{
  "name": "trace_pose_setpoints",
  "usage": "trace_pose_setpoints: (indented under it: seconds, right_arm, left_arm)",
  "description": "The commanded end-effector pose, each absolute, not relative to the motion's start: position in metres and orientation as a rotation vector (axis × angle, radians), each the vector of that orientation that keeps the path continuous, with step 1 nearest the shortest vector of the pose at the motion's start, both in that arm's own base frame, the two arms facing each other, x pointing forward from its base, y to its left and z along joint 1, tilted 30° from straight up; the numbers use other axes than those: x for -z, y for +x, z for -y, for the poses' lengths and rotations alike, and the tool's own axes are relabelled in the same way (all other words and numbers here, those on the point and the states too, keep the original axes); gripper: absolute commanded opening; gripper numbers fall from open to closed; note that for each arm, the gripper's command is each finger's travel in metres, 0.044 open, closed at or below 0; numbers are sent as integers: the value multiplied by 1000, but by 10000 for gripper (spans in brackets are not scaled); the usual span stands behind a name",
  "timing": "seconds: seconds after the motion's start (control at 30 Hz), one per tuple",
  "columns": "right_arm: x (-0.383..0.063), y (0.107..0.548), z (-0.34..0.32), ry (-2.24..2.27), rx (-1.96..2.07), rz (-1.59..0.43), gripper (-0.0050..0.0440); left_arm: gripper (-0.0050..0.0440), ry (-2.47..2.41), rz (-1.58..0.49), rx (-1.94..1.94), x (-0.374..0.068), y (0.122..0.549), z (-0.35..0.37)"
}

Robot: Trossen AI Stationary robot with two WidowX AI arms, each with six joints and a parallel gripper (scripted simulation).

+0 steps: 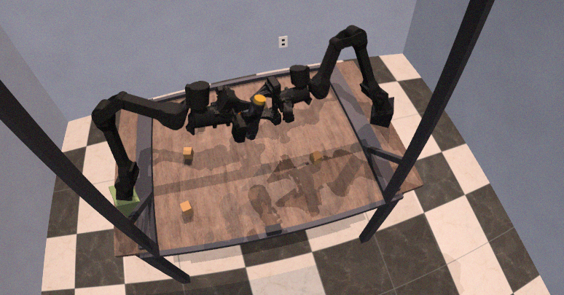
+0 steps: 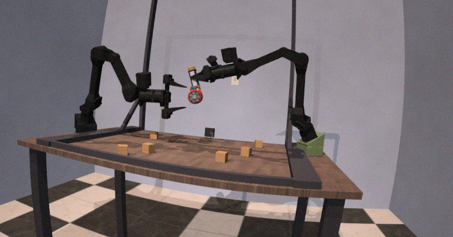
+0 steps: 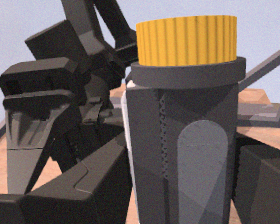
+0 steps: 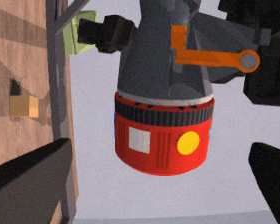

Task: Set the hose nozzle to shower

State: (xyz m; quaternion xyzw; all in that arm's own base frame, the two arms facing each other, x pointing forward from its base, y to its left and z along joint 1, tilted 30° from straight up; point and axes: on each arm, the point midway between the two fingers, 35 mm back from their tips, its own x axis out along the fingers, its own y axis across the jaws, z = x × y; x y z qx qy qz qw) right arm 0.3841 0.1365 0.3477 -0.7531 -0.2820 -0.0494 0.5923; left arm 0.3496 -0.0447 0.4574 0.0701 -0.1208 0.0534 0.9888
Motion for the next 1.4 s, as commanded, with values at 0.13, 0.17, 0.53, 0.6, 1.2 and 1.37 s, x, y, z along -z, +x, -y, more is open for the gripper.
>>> trace_pose_setpoints:
  seconds: [0.13, 0.17, 0.53, 0.6, 1.2, 1.37]
  right_arm:
    - [-361, 390, -139, -1750, 140, 667, 408]
    - [-362, 392, -140, -1750, 140, 667, 408]
    - [-371, 406, -147, -1750, 143, 668, 408]
    - [-372, 409, -148, -1750, 143, 668, 408]
    - [-378, 419, -152, -1750, 145, 669, 0]
    - [-378, 419, -153, -1750, 145, 669, 0]
  left_arm:
    - [170, 132, 287, -108, -473, 340, 43]
    - [170, 132, 287, -108, -473, 340, 43]
    - [170, 132, 287, -108, -473, 340, 43]
    - [170, 132, 287, -108, -473, 340, 43]
    - [170, 132, 287, -108, -473, 340, 43]
    - [170, 132, 286, -108, -473, 340, 43]
